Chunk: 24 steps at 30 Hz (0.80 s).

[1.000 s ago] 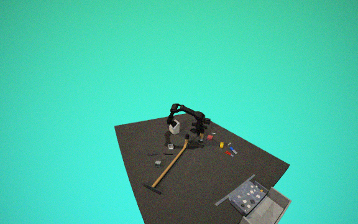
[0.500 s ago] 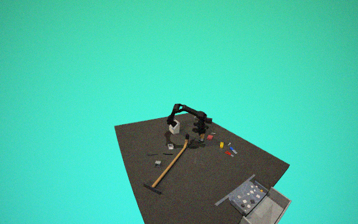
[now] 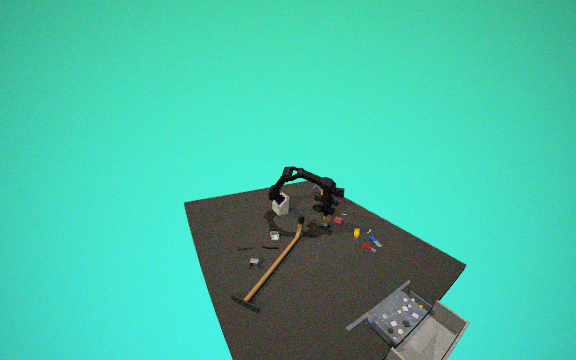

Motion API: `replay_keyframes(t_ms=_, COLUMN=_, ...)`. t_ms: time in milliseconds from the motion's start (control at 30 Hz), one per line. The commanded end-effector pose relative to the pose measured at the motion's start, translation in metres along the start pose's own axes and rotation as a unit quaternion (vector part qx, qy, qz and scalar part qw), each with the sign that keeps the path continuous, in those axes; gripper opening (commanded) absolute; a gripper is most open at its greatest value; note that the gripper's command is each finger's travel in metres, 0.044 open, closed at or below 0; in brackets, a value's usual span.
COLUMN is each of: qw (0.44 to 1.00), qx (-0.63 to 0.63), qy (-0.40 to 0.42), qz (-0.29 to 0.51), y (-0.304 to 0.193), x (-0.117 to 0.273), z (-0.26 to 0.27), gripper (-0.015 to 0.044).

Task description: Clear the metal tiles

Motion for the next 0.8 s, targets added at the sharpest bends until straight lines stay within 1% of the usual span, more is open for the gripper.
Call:
replay_keyframes(t_ms=0, qw=1.000, qx=0.000, qy=-0.001, qz=-0.003, y=0.000, x=-0.001, z=-0.010, gripper=0.0000)
replay_keyframes(t_ms=767, qw=1.000, qx=0.000, qy=-0.002, qz=-0.003, y=0.003, x=-0.001, z=-0.048, gripper=0.0000)
Point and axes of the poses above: the point midway between the two fingers, 35 mm back from their tips, its own x axis back along the fingers, its own z axis across the jaws, y = z × x, the point moved 2 cm from there along x, back along the fingers, and after that the axes turned 5 degrees about -x, right-handed, at the moved point
